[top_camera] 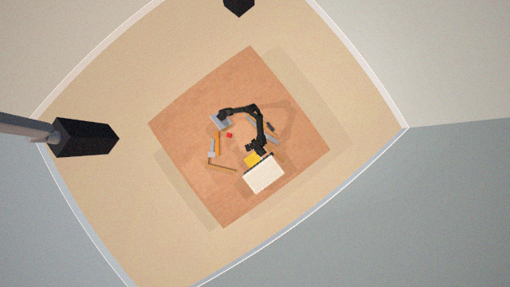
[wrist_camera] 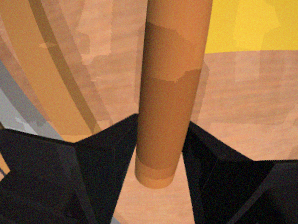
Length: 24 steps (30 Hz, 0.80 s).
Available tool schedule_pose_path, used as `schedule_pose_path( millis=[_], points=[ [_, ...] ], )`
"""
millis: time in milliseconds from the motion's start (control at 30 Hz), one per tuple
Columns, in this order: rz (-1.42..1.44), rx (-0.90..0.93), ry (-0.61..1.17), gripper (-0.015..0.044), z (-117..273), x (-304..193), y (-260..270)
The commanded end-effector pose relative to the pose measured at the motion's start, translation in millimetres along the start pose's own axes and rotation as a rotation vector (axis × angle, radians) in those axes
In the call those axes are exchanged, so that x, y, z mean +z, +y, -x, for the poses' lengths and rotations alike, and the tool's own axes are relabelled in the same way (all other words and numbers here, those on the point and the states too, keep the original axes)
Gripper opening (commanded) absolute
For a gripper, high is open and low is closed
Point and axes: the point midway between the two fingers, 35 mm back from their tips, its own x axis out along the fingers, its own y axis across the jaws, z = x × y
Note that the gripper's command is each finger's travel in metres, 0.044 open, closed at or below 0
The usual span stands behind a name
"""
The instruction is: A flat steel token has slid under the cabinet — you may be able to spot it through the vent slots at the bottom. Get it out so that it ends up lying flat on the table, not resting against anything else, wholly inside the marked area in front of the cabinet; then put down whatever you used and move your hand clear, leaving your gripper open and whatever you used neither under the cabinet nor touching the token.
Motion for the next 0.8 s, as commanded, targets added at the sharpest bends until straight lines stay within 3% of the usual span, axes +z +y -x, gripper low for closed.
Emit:
schedule_pose_path(
  millis=[0,767],
  points=[
    [-0.006,-0.001,0.003,0.0000,-1.0,-5.3,-0.7],
    [-0.007,-0.001,0.004,0.0000,-1.0,-28.7,0.4]
  ],
)
